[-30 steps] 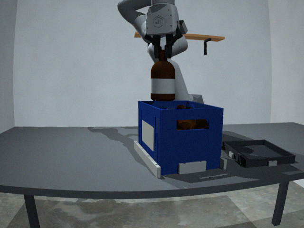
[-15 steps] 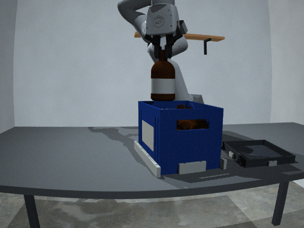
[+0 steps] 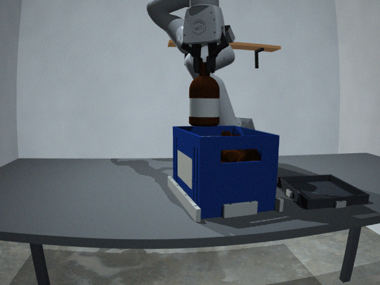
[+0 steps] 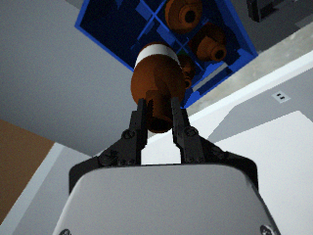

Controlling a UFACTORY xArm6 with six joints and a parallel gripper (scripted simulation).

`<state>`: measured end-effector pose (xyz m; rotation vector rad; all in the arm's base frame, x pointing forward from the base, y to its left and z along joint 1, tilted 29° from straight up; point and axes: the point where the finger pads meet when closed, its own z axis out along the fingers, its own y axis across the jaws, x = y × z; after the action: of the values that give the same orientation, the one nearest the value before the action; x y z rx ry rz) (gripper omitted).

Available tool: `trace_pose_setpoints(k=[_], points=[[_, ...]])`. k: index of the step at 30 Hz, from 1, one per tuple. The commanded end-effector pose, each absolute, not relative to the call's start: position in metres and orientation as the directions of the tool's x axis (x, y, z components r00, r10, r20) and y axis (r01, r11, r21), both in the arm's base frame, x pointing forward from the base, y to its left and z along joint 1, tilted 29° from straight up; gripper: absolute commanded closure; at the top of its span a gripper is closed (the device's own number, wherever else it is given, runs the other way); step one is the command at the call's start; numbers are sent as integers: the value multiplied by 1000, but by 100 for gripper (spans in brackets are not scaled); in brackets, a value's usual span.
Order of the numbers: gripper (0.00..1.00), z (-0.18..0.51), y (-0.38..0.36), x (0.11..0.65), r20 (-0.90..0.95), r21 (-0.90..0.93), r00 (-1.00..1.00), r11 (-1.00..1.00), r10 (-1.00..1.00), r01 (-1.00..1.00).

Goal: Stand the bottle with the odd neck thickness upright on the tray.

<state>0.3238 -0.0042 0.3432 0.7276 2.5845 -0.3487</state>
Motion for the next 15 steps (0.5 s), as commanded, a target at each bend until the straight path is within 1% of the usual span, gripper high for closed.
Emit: trace_pose_setpoints(k=[1, 15], points=[[100, 344, -3, 324, -470, -119, -768, 831, 435, 543], [100, 343, 1, 324, -470, -119, -768, 831, 435, 543]])
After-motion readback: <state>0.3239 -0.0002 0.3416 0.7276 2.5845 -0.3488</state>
